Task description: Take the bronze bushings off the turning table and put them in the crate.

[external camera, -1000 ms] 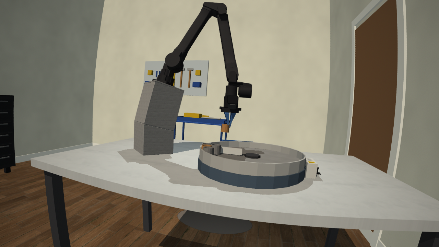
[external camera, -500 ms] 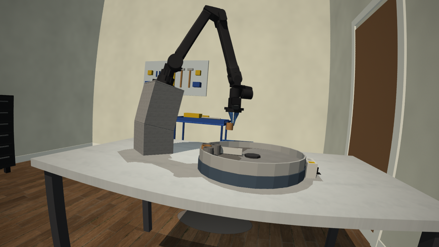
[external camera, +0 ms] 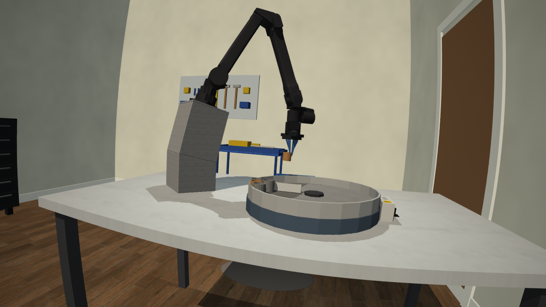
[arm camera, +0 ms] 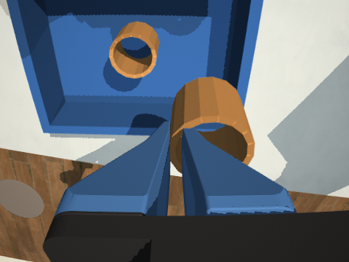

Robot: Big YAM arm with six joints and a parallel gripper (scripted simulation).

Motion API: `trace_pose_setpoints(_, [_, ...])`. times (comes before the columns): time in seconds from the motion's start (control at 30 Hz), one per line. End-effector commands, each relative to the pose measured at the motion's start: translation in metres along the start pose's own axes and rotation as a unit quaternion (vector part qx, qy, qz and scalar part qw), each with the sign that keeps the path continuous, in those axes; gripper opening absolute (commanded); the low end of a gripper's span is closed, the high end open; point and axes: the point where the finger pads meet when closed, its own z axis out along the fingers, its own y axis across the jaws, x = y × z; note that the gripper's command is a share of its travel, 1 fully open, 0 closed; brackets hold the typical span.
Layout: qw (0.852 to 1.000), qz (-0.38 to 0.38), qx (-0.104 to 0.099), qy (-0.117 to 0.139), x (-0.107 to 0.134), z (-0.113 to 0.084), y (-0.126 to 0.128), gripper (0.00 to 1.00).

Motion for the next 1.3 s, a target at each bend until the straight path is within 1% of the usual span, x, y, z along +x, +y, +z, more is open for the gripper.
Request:
trace_pose_setpoints(0.0, [1.0,0.001,-0.001,-0.001,0.007,-0.002,0.003,0.0])
trace_pose_setpoints(0.13, [1.0,0.004,-0.002,-0.001,0.003,-0.002,0.005,0.0])
trace_pose_setpoints(1.1, [1.0,0.004,-0.002,-0.001,0.003,-0.002,0.005,0.0])
trace_pose_setpoints(1.17, [1.0,0.004,0.0,-0.002,0.002,0.001,0.004,0.0])
trace_pose_setpoints(1.27, [1.0,0.003,-0.012,0.003,0.007,0.007,0.013,0.0])
